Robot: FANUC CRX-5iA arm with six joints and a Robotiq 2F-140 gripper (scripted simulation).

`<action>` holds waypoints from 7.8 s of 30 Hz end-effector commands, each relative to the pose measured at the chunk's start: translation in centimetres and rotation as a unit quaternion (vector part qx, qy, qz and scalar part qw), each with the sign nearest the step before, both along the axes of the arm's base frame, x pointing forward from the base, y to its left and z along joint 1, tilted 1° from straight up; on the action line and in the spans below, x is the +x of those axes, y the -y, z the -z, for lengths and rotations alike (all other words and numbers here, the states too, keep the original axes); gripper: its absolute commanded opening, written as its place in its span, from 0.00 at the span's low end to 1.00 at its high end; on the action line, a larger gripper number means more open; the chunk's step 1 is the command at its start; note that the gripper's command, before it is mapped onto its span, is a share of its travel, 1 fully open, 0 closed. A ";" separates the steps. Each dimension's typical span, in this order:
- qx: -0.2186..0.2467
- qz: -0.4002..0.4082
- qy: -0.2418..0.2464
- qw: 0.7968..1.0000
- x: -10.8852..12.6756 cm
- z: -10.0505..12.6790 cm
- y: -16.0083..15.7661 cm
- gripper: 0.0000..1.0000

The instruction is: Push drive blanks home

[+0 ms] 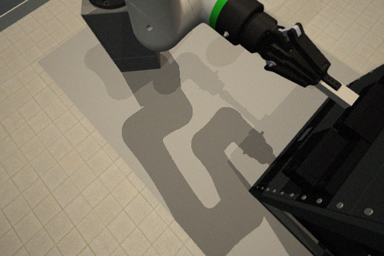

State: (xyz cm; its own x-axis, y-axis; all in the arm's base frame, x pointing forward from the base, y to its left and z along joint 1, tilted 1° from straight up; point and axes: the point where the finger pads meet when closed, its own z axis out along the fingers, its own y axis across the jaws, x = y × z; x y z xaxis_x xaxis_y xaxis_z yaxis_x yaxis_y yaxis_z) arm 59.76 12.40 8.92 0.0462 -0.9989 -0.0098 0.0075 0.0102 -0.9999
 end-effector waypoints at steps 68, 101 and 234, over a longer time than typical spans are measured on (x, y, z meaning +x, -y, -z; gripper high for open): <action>0.000 0.000 0.000 1.000 2.9 0.0 -0.1 0.00; 0.000 0.000 0.000 1.000 3.5 -0.1 -0.2 0.00; 0.000 0.000 0.000 1.000 -3.6 3.0 11.2 0.00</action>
